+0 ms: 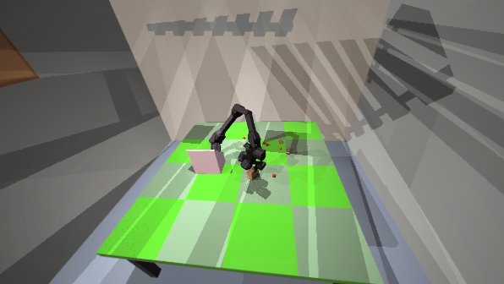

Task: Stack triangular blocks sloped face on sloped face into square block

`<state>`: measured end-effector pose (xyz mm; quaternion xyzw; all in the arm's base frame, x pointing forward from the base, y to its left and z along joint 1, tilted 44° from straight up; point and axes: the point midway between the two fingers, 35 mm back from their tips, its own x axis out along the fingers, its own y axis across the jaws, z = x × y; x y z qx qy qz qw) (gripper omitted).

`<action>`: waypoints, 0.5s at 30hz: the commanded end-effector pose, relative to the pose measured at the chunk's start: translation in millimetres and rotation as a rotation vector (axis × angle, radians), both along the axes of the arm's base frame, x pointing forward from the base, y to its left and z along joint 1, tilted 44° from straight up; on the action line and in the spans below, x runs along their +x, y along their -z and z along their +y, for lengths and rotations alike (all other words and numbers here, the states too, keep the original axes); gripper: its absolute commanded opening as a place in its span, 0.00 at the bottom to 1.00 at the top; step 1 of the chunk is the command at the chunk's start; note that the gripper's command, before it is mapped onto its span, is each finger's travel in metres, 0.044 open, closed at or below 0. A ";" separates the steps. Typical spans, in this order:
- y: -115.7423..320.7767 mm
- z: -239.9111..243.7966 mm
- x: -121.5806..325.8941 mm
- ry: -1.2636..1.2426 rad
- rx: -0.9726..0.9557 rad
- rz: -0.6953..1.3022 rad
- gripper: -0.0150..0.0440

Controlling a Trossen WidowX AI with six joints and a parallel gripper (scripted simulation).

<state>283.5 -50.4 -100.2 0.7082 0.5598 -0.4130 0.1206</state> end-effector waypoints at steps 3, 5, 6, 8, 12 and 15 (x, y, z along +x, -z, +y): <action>-0.1 0.0 0.0 0.000 0.000 0.000 0.43; -0.1 0.0 0.0 0.000 0.000 0.000 0.52; -0.1 0.0 0.0 0.000 0.000 0.000 0.57; -0.1 0.0 0.0 0.000 0.000 0.000 0.65; -0.1 0.0 0.0 0.000 0.000 0.000 0.83; -0.1 0.0 0.0 0.000 0.000 0.000 0.97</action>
